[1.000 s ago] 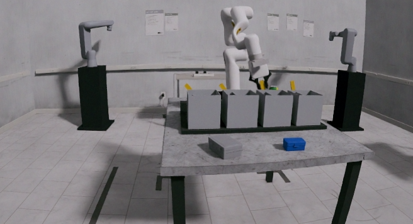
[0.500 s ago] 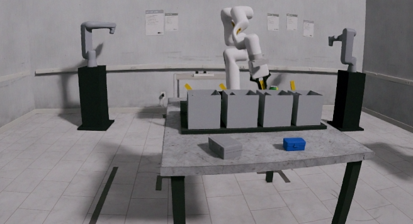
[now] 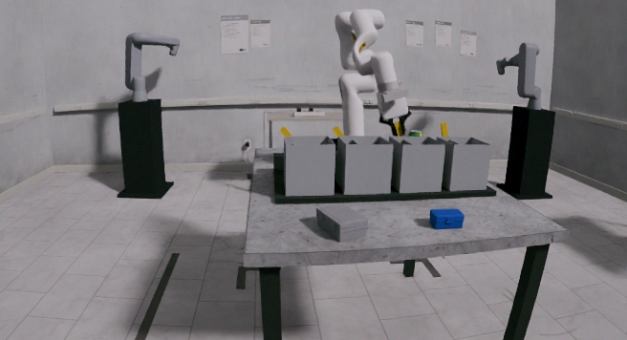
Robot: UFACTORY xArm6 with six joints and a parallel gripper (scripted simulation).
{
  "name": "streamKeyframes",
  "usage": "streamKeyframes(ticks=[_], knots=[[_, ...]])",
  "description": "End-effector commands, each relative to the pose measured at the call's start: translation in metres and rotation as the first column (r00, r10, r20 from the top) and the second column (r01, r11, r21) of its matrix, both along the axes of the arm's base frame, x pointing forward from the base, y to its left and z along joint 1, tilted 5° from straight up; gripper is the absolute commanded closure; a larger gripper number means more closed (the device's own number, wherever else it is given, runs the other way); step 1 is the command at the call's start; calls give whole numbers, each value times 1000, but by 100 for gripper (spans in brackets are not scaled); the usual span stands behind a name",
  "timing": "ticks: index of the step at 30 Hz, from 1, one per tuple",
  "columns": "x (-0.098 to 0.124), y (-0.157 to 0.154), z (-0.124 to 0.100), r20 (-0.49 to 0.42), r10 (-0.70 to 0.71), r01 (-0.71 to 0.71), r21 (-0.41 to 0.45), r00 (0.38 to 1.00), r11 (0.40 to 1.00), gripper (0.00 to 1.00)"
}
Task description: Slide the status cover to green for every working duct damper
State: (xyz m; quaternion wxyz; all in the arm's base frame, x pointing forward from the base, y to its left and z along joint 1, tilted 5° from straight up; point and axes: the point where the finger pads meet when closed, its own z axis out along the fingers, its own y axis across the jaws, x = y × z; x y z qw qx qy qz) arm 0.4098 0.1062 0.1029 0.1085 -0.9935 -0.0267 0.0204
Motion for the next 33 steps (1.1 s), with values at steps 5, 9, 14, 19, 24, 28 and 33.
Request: streamKeyframes(ticks=[5,9,14,19,24,28,33], knots=[[1,0,1,4,0,0,1,1000,1000,81],[1,0,1,4,0,0,1,1000,1000,81],[1,0,1,4,0,0,3,1000,1000,81],[1,-1,1,3,0,0,11,1000,1000,81],[1,-2,1,3,-1,1,19,1000,1000,81],[2,-3,1,2,-1,1,34,1000,999,81],[2,-6,0,1,-2,2,60,1000,998,81]])
